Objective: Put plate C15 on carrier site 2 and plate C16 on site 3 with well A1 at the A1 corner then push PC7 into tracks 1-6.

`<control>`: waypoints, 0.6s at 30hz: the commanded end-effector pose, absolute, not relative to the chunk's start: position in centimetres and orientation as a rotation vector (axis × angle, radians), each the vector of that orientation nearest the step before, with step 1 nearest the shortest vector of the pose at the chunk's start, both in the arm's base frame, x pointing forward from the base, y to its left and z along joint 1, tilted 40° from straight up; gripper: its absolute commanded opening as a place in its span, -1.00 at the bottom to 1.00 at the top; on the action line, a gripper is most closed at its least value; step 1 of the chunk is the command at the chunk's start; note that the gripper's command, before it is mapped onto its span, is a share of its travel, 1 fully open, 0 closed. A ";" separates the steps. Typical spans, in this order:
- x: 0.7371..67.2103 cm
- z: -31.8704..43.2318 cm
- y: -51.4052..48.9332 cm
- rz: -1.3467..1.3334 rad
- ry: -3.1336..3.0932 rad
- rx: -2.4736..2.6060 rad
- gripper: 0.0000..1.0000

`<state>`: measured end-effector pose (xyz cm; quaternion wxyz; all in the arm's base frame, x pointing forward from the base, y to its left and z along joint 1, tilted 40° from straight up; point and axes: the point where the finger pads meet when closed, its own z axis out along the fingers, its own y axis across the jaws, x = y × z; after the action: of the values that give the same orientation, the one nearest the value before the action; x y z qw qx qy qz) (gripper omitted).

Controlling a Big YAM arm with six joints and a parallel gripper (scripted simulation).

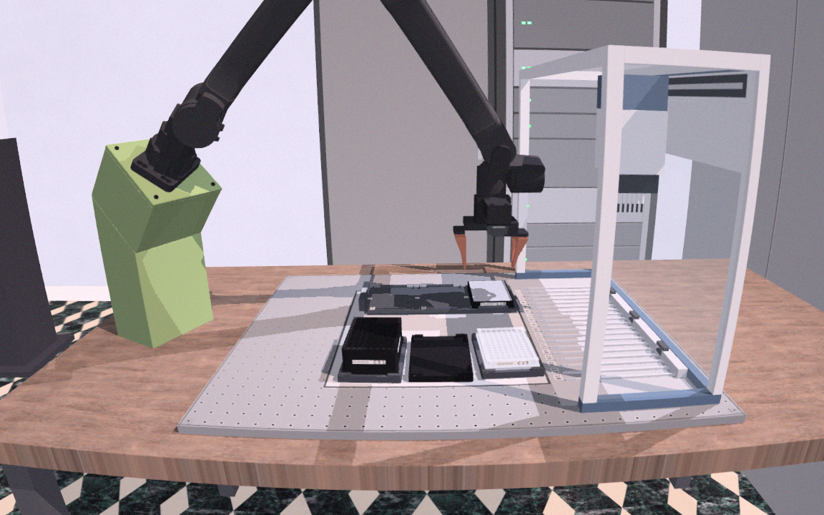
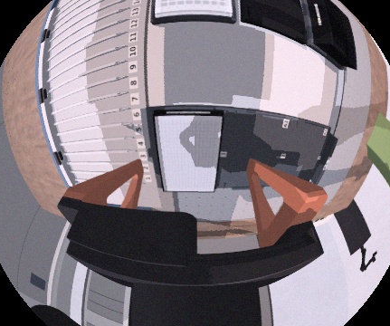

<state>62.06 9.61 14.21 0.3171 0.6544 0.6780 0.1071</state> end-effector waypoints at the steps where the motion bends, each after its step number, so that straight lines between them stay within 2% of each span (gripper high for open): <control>1: 62.2 18.2 7.0 0.326 1.752 1.688 1.00; 7: 61.6 18.8 6.3 0.332 1.784 1.663 1.00; 18: 61.0 20.8 -2.6 0.313 1.755 1.685 1.00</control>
<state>61.37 -1.03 17.88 0.3182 0.6571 0.6742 0.1119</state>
